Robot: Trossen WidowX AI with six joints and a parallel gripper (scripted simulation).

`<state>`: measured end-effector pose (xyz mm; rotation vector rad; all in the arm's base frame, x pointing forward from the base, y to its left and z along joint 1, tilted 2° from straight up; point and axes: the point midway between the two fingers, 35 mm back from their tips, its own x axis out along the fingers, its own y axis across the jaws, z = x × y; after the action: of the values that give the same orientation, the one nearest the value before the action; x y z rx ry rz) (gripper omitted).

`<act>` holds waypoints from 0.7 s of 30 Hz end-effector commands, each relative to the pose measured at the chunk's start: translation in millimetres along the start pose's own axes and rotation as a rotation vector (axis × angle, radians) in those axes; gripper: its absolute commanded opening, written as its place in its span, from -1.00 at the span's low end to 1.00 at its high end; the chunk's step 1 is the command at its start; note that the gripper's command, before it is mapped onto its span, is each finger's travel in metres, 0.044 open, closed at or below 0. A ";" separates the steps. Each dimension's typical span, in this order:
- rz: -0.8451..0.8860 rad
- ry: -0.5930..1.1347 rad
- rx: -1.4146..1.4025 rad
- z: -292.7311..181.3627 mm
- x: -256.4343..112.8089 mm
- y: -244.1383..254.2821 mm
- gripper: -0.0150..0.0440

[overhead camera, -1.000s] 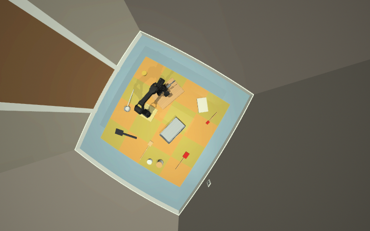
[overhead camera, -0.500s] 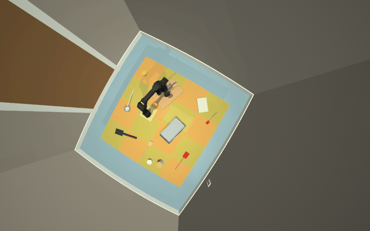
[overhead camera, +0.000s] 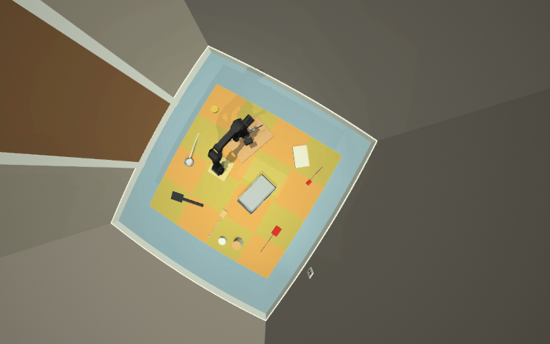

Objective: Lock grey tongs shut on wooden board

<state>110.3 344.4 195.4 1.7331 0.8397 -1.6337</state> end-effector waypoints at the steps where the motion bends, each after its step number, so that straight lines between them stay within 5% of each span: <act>1: -0.007 -0.002 0.007 0.1 -3.2 0.1 -1.00; 21: -0.007 -0.001 0.007 -4.0 21.7 -1.7 -1.00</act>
<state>112.1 348.2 177.6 1.7326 0.8387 -1.6403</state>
